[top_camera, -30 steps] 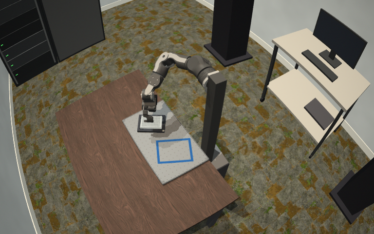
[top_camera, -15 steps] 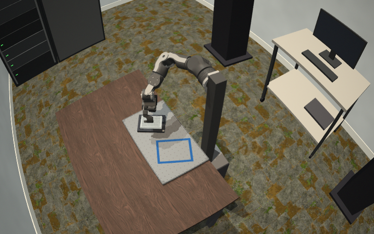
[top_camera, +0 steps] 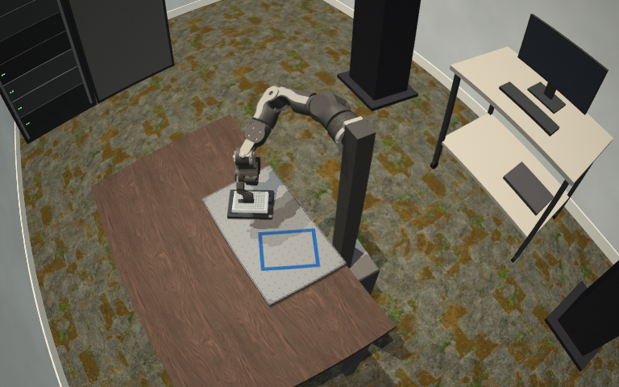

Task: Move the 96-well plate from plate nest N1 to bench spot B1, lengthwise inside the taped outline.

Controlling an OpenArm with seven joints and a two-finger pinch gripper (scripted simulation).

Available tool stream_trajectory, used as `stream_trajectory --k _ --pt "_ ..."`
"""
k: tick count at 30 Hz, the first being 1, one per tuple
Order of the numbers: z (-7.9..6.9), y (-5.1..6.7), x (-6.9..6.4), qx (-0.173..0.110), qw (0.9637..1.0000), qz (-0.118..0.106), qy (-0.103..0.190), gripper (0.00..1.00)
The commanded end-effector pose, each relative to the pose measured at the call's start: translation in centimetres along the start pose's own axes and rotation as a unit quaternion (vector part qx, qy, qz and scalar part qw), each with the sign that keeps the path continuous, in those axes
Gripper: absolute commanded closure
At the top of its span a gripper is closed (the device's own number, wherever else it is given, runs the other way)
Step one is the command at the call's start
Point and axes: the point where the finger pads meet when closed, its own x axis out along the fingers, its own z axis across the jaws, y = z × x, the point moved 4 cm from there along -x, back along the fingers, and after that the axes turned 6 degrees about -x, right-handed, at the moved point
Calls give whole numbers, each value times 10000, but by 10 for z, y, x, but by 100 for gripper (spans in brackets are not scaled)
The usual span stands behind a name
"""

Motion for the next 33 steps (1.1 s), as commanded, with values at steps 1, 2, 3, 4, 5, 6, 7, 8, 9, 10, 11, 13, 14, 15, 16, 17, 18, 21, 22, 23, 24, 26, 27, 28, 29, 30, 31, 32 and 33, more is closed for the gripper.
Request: stream_trajectory --k 1,2,3,4,5,6,7,8,9,10,11,13,14,15,16,17,18,21,22,23,24,26,27,28,29,30,31,32,33 --pt "0 -1 -1 2 10000 -13 -8 23" --pt "0 -1 -1 2 10000 -13 -8 23" --pt "0 -1 -1 2 10000 -13 -8 23" --pt "0 -1 -1 2 10000 -13 -8 23" --pt "0 -1 -1 2 10000 -13 -8 23" --pt "0 -1 -1 2 10000 -13 -8 23" --pt "0 -1 -1 2 10000 -13 -8 23" --pt "0 -1 -1 2 10000 -13 -8 23" --pt "0 -1 -1 2 10000 -13 -8 23" --pt "0 -1 -1 2 10000 -13 -8 23" --pt "0 0 10 6 10000 -16 -3 23" --pt "1 0 32 16 10000 -21 8 23" --pt "1 0 43 20 10000 -24 13 23" --pt "1 1 54 25 10000 -27 19 23" --pt "1 1 54 25 10000 -27 19 23" --pt "1 1 54 25 10000 -27 19 23" --pt "1 1 54 25 10000 -27 19 23" --pt "1 1 54 25 10000 -27 19 23" --pt "1 1 54 25 10000 -27 19 23" --pt "1 1 54 25 10000 -27 19 23" --pt "1 1 54 25 10000 -27 19 23" --pt "1 1 54 25 10000 -27 19 23" --pt "1 1 54 25 10000 -27 19 23" --pt "0 0 55 35 10000 -36 42 23" --pt "0 0 57 32 10000 -33 36 23" --pt "1 1 59 30 10000 -31 30 23" --pt "1 1 61 28 10000 -28 25 23" --pt "2 2 63 26 10000 -25 19 23" --pt "2 2 63 26 10000 -25 19 23"
